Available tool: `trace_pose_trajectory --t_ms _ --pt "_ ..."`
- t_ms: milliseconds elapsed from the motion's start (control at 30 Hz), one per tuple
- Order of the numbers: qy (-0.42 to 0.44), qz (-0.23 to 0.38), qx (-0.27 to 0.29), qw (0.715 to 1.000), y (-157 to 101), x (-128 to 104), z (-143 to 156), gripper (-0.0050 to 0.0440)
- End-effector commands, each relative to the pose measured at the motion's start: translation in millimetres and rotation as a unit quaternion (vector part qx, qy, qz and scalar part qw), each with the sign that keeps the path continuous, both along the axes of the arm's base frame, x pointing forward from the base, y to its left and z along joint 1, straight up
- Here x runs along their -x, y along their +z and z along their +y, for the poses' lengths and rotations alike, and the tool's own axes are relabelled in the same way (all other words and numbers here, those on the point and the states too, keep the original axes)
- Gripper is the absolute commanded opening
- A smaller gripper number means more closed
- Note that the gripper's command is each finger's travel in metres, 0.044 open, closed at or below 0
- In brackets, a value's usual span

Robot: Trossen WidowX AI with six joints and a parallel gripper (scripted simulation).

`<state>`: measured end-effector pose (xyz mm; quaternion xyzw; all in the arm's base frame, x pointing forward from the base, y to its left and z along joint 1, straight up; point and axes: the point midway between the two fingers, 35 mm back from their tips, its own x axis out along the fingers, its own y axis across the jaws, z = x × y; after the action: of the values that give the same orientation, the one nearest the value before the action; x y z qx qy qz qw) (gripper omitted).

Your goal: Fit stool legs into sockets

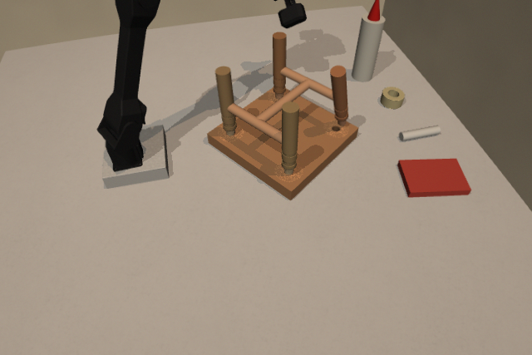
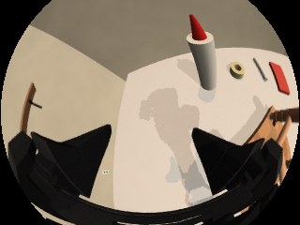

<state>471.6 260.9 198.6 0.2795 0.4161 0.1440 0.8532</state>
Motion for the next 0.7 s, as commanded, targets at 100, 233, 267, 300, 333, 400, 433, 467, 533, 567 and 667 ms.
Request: trace_pose_trajectory --t_ms 100,233,267,300,333,400,433,467,533,567,667 --pt "-0.063 0.047 -0.001 0.997 15.0 -28.4 -73.3 0.044" --pt "-0.101 0.071 -0.011 0.992 26.5 -38.6 -116.2 0.044" --pt "-0.101 0.071 -0.011 0.992 26.5 -38.6 -116.2 0.044" --pt "-0.101 0.071 -0.011 0.992 26.5 -38.6 -116.2 0.044" --pt "-0.112 0.095 -0.008 0.989 24.5 -34.6 -129.6 0.044" --pt "-0.147 0.125 -0.018 0.981 32.2 -34.2 -167.9 0.044" --pt "-0.149 0.127 -0.019 0.981 32.5 -33.9 -170.0 0.044" --pt "-0.162 0.131 -0.025 0.978 37.4 -34.8 -184.6 0.044" --pt "-0.182 0.154 -0.031 0.971 40.4 -29.6 -206.2 0.044" --pt "-0.193 0.163 -0.035 0.967 43.1 -27.4 -217.5 0.044" --pt "-0.22 0.173 -0.049 0.959 52.2 -24.4 -245.8 0.044"
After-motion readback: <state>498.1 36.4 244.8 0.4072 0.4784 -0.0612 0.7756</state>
